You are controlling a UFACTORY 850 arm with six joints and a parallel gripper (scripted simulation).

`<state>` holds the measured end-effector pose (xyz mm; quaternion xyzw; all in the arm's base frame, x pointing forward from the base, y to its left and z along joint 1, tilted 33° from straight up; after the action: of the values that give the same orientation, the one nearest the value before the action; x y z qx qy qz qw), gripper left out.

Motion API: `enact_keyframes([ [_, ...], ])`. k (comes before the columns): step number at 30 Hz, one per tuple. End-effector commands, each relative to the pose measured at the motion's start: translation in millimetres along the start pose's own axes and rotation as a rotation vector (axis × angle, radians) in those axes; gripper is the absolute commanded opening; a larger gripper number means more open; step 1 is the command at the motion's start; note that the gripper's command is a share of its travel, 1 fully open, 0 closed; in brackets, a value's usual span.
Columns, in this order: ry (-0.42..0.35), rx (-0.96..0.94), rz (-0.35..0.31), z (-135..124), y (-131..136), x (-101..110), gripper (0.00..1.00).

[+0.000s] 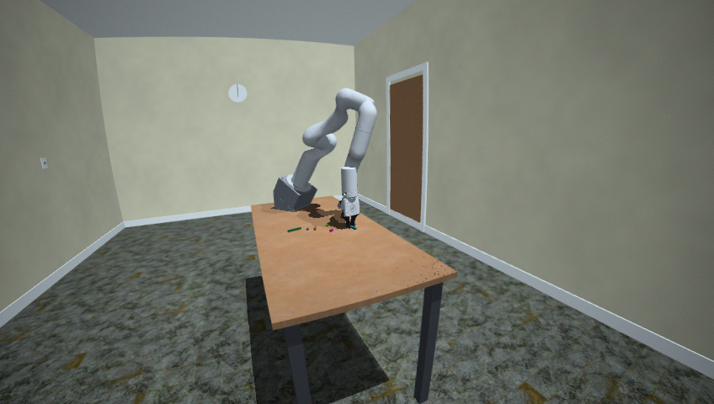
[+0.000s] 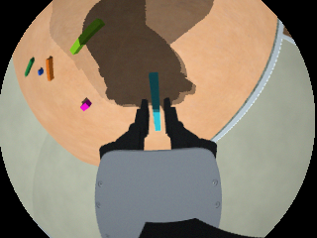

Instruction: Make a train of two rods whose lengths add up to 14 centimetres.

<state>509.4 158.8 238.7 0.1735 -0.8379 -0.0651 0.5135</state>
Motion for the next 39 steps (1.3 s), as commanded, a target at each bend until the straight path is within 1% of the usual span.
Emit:
enact_keyframes([
  [1, -0.001, 0.0, 0.0, -0.5, 0.1, -0.4, 0.24],
  [36, -0.001, 0.0, 0.0, -0.5, 0.1, -0.4, 0.24],
  [37, -0.001, 0.0, 0.0, -0.5, 0.1, -0.4, 0.04],
  [39, -0.001, 0.0, 0.0, -0.5, 0.1, -0.4, 0.04],
])
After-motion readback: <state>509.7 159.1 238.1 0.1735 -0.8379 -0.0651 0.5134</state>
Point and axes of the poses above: the point where the finger pads meet when closed, its own x axis back along the fingers, its own y axis across the jaws, z = x × y, the point moved 9 cm from there along x, back along the fingers, and after that the axes turned 8 degrees about -x, right-handed, at the moved point
